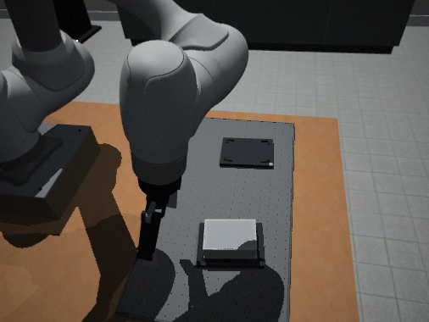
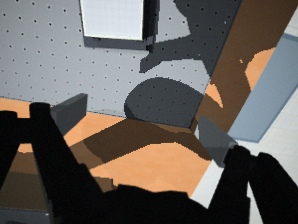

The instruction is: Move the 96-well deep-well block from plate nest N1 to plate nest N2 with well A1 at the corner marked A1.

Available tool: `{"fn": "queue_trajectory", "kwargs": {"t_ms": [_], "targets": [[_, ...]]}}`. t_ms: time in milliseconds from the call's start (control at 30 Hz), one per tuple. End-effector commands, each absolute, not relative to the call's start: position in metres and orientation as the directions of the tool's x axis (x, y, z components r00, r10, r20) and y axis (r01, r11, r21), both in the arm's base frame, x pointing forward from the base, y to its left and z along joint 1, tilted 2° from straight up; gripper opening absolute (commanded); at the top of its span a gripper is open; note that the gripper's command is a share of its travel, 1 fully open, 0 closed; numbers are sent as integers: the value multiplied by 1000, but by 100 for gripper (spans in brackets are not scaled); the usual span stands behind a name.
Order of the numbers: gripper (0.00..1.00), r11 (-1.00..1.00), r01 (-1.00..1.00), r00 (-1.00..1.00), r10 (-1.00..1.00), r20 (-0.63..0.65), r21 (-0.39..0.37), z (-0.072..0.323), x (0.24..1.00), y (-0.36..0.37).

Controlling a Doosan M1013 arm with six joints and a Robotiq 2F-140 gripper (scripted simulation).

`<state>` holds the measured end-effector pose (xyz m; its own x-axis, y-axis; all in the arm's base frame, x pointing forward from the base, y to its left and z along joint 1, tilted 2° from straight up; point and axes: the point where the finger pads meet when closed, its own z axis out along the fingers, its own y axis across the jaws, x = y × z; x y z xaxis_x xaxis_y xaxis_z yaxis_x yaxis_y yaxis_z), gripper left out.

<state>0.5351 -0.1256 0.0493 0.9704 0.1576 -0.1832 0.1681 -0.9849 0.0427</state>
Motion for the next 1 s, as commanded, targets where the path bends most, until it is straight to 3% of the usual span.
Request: {"fn": "queue_trajectory", "kwargs": {"t_ms": [0,167,567,667,967], "targets": [[100,-985,166,972,156,-177,43,44,552,-117],[100,-971,239,967,235,-99,28,38,569,-105],[100,-971,239,967,235,-99,28,27,606,-78],[100,-953,304,953,303,-27,20,23,617,-68],[100,-951,309,951,309,-21,20,12,650,-40]]}}
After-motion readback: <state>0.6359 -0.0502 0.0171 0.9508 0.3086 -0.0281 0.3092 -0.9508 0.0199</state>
